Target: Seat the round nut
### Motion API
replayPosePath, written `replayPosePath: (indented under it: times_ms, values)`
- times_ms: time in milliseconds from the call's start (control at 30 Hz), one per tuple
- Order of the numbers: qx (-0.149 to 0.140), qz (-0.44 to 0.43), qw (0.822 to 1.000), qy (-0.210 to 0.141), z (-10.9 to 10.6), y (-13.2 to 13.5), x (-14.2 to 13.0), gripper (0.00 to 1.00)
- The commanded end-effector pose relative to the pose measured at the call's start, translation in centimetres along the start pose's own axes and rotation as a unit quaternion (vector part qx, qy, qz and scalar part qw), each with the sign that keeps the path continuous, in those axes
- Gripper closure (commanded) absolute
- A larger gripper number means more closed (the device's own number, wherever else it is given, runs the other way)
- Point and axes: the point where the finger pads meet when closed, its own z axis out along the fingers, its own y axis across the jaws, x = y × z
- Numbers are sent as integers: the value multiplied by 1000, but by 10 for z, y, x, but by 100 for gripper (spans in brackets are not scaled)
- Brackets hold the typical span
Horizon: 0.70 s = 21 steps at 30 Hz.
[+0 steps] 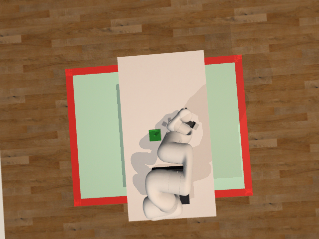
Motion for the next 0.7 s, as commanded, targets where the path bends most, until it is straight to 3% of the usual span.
replayPosePath:
  times_ms: [0, 667]
  values:
    - [2, 0, 1000, -1, -1, -1, 0, 100]
    - [2, 0, 1000, -1, -3, -1, 0, 100]
